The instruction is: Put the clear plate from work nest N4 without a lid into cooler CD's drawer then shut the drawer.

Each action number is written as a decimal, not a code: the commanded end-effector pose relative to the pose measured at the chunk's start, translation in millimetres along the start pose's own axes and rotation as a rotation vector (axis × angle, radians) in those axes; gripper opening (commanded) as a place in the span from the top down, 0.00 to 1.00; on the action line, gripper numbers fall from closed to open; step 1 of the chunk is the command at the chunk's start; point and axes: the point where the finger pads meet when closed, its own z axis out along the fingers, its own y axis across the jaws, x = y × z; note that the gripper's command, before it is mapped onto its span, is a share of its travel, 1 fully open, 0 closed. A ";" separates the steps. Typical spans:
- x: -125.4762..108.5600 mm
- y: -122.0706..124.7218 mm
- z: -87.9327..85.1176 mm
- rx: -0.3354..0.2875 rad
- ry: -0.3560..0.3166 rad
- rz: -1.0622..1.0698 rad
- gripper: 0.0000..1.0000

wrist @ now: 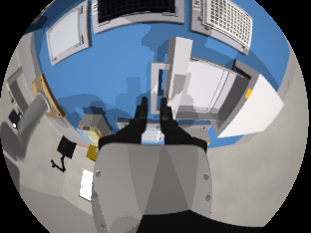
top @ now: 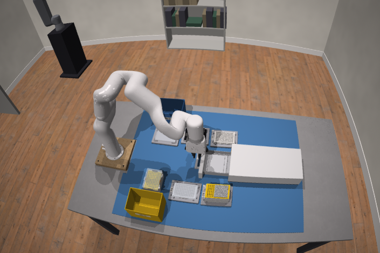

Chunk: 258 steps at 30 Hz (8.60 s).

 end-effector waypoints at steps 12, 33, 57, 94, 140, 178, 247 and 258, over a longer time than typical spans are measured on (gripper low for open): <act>0.0 1.3 19.2 -0.004 0.000 0.000 0.79; 0.0 1.3 49.3 -0.004 0.000 0.000 0.79; 0.0 1.3 49.3 -0.004 0.000 0.000 0.79; 0.0 -3.9 49.3 -0.004 0.000 0.000 0.79; 0.0 -9.1 49.3 -0.004 0.000 0.000 0.79; 0.0 -14.3 49.4 -0.004 0.000 0.000 0.79; 0.0 -19.5 49.4 -0.004 0.000 0.000 0.79; 0.0 -24.7 49.4 -0.004 0.000 0.000 0.79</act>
